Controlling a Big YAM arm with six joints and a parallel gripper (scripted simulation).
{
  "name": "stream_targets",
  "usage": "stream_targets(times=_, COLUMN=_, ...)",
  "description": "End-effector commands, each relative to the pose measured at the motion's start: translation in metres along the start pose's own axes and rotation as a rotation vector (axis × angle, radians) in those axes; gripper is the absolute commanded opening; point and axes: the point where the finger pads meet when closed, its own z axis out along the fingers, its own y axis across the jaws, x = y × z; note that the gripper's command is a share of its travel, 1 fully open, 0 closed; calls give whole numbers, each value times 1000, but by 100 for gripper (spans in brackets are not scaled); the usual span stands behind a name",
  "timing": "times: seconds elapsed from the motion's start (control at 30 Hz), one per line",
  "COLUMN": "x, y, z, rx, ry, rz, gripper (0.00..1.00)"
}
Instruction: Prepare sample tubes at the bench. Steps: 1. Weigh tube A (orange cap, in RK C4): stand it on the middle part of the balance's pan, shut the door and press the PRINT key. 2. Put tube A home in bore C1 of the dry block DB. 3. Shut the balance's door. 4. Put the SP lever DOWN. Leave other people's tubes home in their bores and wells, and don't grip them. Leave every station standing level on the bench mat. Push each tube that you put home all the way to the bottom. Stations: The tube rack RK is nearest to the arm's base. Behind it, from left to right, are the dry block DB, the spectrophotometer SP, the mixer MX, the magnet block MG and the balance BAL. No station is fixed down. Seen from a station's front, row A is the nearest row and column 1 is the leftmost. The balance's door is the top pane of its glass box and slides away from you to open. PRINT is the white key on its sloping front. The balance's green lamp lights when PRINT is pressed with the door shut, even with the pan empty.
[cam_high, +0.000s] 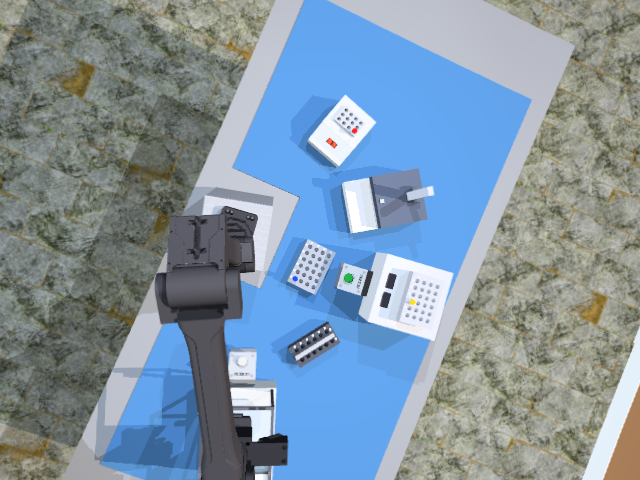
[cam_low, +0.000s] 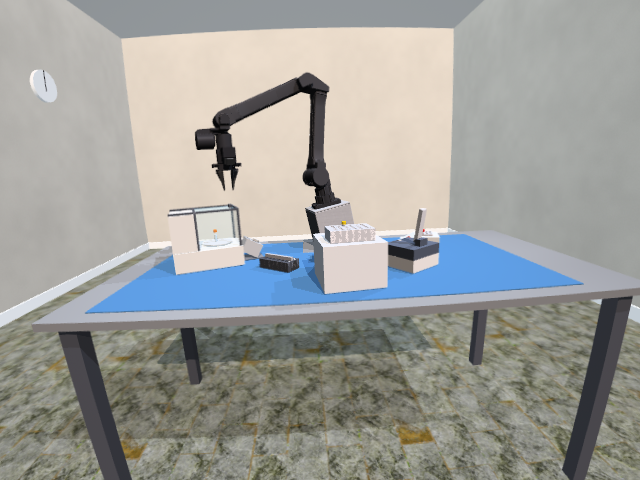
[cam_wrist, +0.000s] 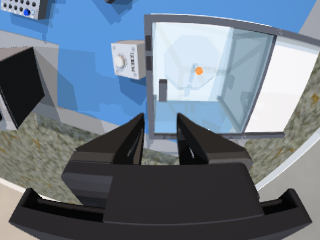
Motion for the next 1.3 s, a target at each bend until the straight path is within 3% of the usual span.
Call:
stream_targets(times=0.0, x=-4, y=-25, z=-24, rx=65, ry=-3, rz=9, gripper=30)
stream_targets(times=0.53, x=-4, y=-25, z=-24, rx=65, ry=-3, rz=9, gripper=30)
stream_targets(times=0.57, x=-2, y=-2, z=-5, rx=42, ry=-2, rz=41, gripper=0)
stream_targets(times=0.73, x=-3, y=15, z=19, rx=36, ry=-9, rz=205, gripper=0)
stream_targets(times=0.8, x=-4, y=17, z=29, rx=13, ry=-5, rz=271, gripper=0)
stream_targets(times=0.9, x=-4, y=18, z=29, rx=11, ry=-5, rz=305, gripper=0)
stream_targets(times=0.93, x=-4, y=21, z=27, rx=35, ry=-12, rz=337, gripper=0)
stream_targets(times=1.27, x=-4, y=38, z=53, rx=30, ry=-15, rz=650, gripper=0)
